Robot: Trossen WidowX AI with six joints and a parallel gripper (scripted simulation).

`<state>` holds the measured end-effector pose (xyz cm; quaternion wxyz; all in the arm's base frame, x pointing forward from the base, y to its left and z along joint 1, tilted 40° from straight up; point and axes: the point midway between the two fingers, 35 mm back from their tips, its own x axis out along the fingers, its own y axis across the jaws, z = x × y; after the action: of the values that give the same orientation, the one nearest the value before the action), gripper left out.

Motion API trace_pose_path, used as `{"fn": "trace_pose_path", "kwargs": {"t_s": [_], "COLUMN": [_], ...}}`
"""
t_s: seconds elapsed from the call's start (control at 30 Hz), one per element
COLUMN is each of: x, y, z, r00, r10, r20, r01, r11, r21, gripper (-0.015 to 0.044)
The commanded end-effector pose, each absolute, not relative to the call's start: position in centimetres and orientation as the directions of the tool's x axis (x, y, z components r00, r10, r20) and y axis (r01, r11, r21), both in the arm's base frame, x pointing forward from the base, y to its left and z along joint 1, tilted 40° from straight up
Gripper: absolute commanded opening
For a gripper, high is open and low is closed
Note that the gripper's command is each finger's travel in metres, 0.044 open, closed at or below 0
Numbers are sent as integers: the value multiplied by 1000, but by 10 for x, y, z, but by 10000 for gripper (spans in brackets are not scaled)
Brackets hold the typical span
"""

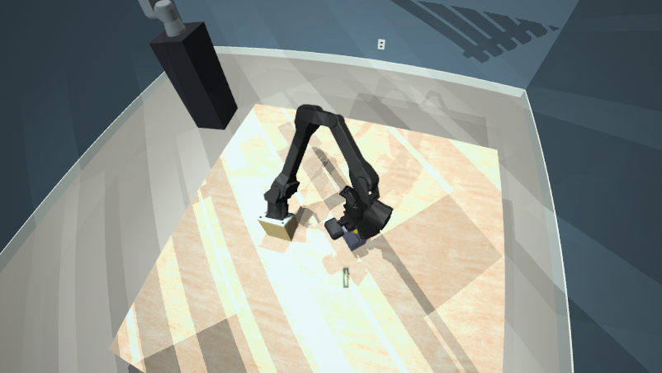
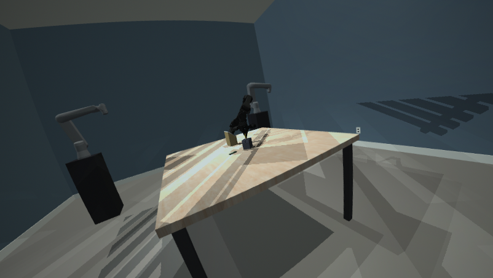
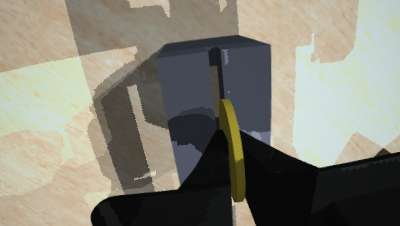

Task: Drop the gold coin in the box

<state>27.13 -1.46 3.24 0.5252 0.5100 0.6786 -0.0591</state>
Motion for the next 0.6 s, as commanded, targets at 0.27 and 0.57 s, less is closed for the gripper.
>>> {"fn": "trace_pose_path", "kwargs": {"t_s": [0.27, 0.57], "x": [271, 271], "y": [-15, -19], "z": [32, 37], "r00": [72, 72], "r10": [630, 630], "r20": [-773, -773], "r01": [754, 755], "r11": [473, 473], "r21": [456, 455], "gripper": [161, 239]}}
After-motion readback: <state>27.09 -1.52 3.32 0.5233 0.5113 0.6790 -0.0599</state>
